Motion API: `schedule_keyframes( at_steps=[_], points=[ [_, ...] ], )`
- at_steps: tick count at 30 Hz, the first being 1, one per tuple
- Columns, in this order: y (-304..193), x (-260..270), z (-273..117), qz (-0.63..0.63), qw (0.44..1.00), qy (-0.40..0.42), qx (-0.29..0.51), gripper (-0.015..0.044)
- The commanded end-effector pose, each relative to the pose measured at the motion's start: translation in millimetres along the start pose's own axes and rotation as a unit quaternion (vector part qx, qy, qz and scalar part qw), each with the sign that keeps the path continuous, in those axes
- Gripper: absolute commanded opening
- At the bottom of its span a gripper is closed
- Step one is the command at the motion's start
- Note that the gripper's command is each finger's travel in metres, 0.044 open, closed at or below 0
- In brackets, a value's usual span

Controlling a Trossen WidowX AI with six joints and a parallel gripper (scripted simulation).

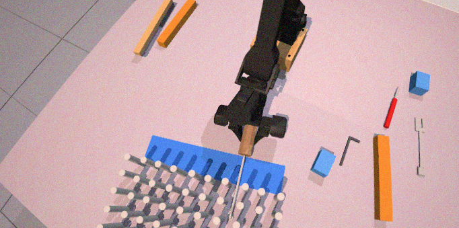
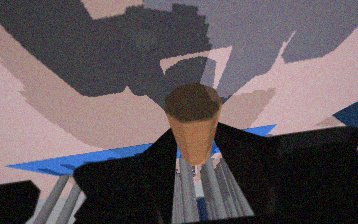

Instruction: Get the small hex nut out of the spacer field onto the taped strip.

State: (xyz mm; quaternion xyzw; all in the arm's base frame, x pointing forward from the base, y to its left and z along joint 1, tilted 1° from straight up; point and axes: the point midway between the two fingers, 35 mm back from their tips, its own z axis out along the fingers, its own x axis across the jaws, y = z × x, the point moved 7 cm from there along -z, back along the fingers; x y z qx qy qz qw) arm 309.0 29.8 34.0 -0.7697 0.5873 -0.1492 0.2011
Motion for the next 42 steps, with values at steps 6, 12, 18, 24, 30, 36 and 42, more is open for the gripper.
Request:
schedule_keyframes(
  at_steps=[6,12,18,24,30,36,42],
  points=[
    [5,0,-3,-0.002,1.000,-0.001,0.002,0.0000],
    [8,0,-5,-0.002,1.000,-0.001,0.001,0.0000],
    [11,0,-6,-0.002,1.000,-0.001,0.001,0.0000],
    [15,0,-8,-0.002,1.000,-0.001,0.001,0.0000],
    [18,0,-10,-0.002,1.000,-0.001,0.001,0.0000],
    [21,0,-11,-0.002,1.000,-0.001,0.000,0.0000],
    [24,0,-13,-0.002,1.000,-0.001,0.000,0.0000]
  ],
)
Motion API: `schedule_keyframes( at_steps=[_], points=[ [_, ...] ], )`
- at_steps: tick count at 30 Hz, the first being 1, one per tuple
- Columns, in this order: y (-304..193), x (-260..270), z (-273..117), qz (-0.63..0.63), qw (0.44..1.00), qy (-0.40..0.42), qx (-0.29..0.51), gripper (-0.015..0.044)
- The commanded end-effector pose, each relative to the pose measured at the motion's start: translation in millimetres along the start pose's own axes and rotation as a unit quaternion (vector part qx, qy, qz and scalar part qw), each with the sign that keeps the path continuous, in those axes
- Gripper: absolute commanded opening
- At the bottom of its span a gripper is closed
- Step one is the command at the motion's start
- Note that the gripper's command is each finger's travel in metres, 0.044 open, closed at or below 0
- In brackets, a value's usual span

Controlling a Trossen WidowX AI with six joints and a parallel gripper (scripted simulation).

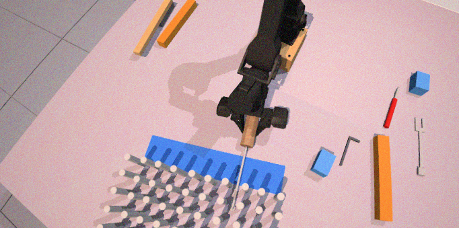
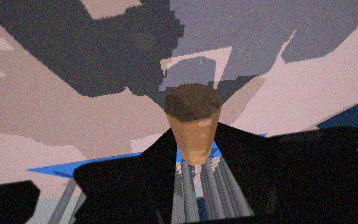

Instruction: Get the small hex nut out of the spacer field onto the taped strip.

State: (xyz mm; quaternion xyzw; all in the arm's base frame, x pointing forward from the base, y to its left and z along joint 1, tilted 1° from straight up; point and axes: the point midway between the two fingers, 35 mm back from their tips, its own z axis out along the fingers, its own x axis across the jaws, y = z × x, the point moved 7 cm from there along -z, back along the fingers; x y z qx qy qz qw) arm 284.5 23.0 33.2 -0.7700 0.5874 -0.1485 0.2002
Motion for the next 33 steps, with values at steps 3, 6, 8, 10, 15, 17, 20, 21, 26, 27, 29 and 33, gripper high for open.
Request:
schedule_keyframes(
  at_steps=[3,6,8,10,15,17,20,21,26,27,29,33],
  points=[
    [3,0,-2,-0.002,1.000,-0.001,0.001,0.0000],
    [5,0,-3,-0.002,1.000,-0.001,0.001,0.0000],
    [6,0,-4,-0.002,1.000,-0.001,0.001,0.0000],
    [7,0,-4,-0.002,1.000,-0.001,0.001,0.0000],
    [10,0,-6,-0.002,1.000,-0.001,0.001,0.0000],
    [11,0,-7,-0.002,1.000,-0.001,0.001,0.0000],
    [13,0,-7,-0.002,1.000,-0.001,0.001,0.0000],
    [14,0,-8,-0.002,1.000,-0.001,0.001,0.0000],
    [16,0,-9,-0.002,1.000,-0.001,0.001,0.0000],
    [17,0,-10,-0.002,1.000,-0.001,0.000,0.0000],
    [18,0,-10,-0.002,1.000,-0.001,0.000,0.0000],
    [20,0,-11,-0.002,1.000,-0.001,0.000,0.0000]
  ],
)
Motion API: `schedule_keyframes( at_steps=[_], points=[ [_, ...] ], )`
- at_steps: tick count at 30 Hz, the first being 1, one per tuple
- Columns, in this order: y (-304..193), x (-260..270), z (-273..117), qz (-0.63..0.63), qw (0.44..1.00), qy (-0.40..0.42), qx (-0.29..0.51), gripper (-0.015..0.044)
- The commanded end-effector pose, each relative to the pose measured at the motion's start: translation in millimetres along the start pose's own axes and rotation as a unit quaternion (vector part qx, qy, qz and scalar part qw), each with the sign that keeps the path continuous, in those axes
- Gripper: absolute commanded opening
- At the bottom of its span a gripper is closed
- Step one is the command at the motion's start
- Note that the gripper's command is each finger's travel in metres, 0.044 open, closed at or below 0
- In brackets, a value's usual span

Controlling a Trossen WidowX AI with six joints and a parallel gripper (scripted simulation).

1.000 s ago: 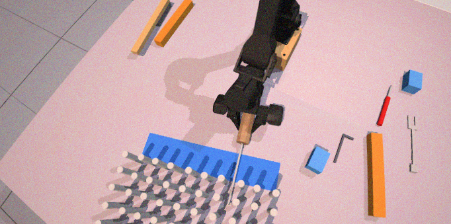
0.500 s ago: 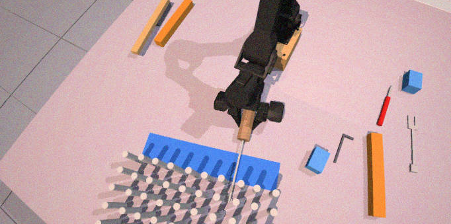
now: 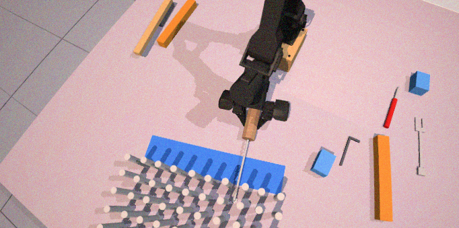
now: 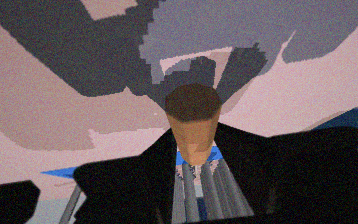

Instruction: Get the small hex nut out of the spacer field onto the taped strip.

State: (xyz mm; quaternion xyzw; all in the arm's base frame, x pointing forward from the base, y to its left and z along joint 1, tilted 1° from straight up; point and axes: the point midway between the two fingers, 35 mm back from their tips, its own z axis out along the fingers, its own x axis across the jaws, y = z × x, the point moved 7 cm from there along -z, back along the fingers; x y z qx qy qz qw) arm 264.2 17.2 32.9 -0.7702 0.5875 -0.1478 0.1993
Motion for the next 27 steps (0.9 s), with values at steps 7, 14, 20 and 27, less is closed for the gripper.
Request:
schedule_keyframes(
  at_steps=[7,14,20,27],
  points=[
    [6,0,-4,-0.002,1.000,-0.001,0.001,0.0000],
    [10,0,-6,-0.002,1.000,-0.001,0.001,0.0000],
    [13,0,-8,-0.002,1.000,-0.001,0.001,0.0000],
    [17,0,-10,-0.002,1.000,-0.001,0.001,0.0000]
  ],
)
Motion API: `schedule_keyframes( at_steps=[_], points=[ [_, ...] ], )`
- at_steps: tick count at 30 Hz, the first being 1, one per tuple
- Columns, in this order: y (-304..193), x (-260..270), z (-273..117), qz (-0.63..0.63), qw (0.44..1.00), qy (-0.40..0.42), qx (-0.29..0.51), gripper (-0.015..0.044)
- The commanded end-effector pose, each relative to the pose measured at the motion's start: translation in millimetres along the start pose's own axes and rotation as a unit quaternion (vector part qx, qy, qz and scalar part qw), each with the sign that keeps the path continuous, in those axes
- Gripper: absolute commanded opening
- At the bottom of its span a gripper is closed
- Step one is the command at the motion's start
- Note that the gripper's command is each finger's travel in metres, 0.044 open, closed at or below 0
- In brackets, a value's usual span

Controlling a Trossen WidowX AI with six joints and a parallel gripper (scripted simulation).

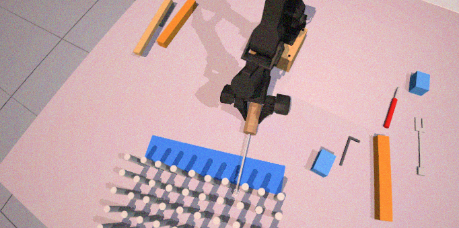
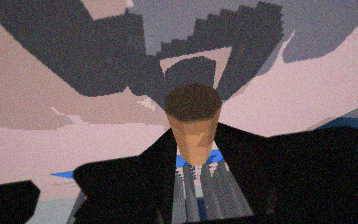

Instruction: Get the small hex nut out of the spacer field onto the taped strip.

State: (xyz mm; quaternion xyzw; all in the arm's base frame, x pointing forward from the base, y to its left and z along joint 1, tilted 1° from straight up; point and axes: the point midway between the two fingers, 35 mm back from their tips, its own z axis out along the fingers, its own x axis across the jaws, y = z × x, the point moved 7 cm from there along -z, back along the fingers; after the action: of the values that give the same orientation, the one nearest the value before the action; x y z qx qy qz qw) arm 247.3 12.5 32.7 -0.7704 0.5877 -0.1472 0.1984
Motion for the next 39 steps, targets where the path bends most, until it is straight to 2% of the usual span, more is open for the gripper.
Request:
schedule_keyframes(
  at_steps=[1,39],
  points=[
    [2,0,-2,-0.002,1.000,-0.001,0.002,0.0000],
    [24,0,-13,-0.002,1.000,-0.001,0.001,0.0000]
  ],
)
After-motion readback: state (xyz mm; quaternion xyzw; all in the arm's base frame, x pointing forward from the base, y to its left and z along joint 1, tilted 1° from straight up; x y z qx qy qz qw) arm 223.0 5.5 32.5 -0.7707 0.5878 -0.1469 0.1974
